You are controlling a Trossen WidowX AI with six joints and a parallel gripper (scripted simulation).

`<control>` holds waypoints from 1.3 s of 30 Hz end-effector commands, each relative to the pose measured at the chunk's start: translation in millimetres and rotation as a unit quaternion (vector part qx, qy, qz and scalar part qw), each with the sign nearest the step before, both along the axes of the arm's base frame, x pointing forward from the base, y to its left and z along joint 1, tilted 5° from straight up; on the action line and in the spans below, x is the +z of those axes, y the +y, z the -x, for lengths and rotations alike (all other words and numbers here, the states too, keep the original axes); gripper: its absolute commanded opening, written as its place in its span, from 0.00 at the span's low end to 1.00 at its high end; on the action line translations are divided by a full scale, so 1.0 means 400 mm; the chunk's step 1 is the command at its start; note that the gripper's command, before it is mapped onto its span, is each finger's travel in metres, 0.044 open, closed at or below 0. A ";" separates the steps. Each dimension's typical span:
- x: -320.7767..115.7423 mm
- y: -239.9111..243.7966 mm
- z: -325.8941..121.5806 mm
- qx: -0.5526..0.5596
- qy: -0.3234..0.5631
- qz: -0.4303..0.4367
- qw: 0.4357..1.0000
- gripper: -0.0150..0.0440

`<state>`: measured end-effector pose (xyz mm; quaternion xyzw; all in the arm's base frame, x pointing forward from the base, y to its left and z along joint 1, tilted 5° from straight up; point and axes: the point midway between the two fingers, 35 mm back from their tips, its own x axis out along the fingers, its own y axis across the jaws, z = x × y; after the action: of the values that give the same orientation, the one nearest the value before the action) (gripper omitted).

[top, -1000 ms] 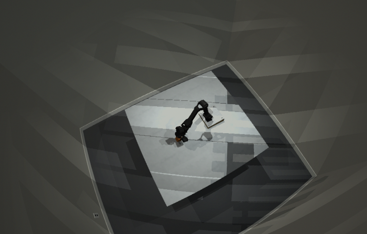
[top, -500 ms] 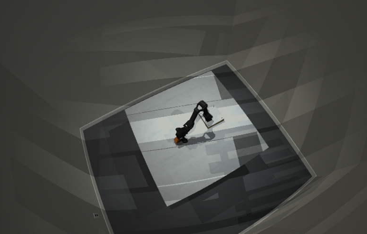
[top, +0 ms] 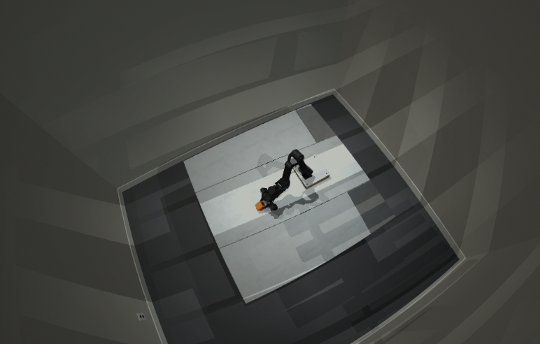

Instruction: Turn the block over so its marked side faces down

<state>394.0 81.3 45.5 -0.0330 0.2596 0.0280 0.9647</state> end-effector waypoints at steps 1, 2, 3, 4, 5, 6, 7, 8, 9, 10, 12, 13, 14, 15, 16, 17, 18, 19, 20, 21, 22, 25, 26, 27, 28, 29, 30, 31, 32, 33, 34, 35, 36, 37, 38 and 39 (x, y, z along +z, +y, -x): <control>-0.004 -0.008 0.018 -0.002 -0.033 0.001 0.999 0.25; -0.003 -0.009 0.021 -0.002 -0.039 0.000 0.999 0.25; -0.003 -0.010 0.023 -0.002 -0.043 0.000 0.999 0.25; -0.003 -0.010 0.023 -0.002 -0.044 0.000 0.999 0.25; -0.003 -0.010 0.023 -0.002 -0.044 0.000 0.999 0.25; -0.003 -0.010 0.023 -0.002 -0.044 0.000 0.999 0.25; -0.003 -0.010 0.023 -0.002 -0.044 0.000 0.999 0.25; -0.002 -0.010 0.024 -0.002 -0.045 0.000 0.999 0.25; 0.000 -0.010 0.024 -0.002 -0.049 -0.001 0.999 0.25; 0.003 -0.010 0.025 -0.002 -0.054 -0.001 0.999 0.25; 0.005 -0.010 0.025 -0.001 -0.058 -0.001 0.998 0.25; 0.005 -0.010 0.025 -0.001 -0.058 -0.001 0.998 0.25; 0.005 -0.010 0.025 -0.001 -0.058 -0.001 0.998 0.25; 0.005 -0.010 0.025 -0.001 -0.058 -0.001 0.998 0.25; 0.005 -0.010 0.025 -0.001 -0.058 -0.001 0.998 0.25; 0.005 -0.010 0.025 -0.001 -0.058 -0.001 0.998 0.25; 0.005 -0.010 0.025 -0.001 -0.058 -0.001 0.998 0.25; 0.005 -0.010 0.025 -0.001 -0.058 -0.001 0.998 0.25; 0.005 -0.010 0.025 -0.001 -0.058 -0.001 0.998 0.25; 0.005 -0.010 0.025 -0.001 -0.058 -0.001 0.998 0.25; 0.005 -0.010 0.025 -0.001 -0.058 -0.001 0.998 0.25; 0.005 -0.010 0.025 -0.001 -0.058 -0.001 0.998 0.30; 0.005 -0.010 0.025 -0.001 -0.058 -0.001 0.998 0.34; 0.005 -0.010 0.025 -0.001 -0.058 -0.001 0.998 0.39; 0.005 -0.010 0.025 -0.001 -0.058 -0.001 0.998 0.43; 0.005 -0.010 0.025 -0.001 -0.058 -0.001 0.998 0.48; 0.005 -0.010 0.025 -0.001 -0.058 -0.001 0.998 0.52; 0.005 -0.010 0.025 -0.001 -0.058 -0.001 0.998 0.57; 0.005 -0.010 0.025 -0.001 -0.058 -0.001 0.998 0.61; 0.005 -0.010 0.025 -0.001 -0.058 -0.001 0.998 0.65; 0.005 -0.010 0.025 -0.001 -0.058 -0.001 0.998 0.70; 0.005 -0.010 0.025 -0.001 -0.058 -0.001 0.998 0.74; 0.005 -0.010 0.025 -0.001 -0.058 -0.001 0.998 0.79; 0.005 -0.010 0.025 -0.001 -0.058 -0.001 0.998 0.83; 0.005 -0.010 0.025 -0.001 -0.058 -0.001 0.998 0.88; 0.005 -0.010 0.025 -0.001 -0.058 -0.001 0.998 0.92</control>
<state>383.9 77.7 47.5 -0.0305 0.2033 0.0262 0.9783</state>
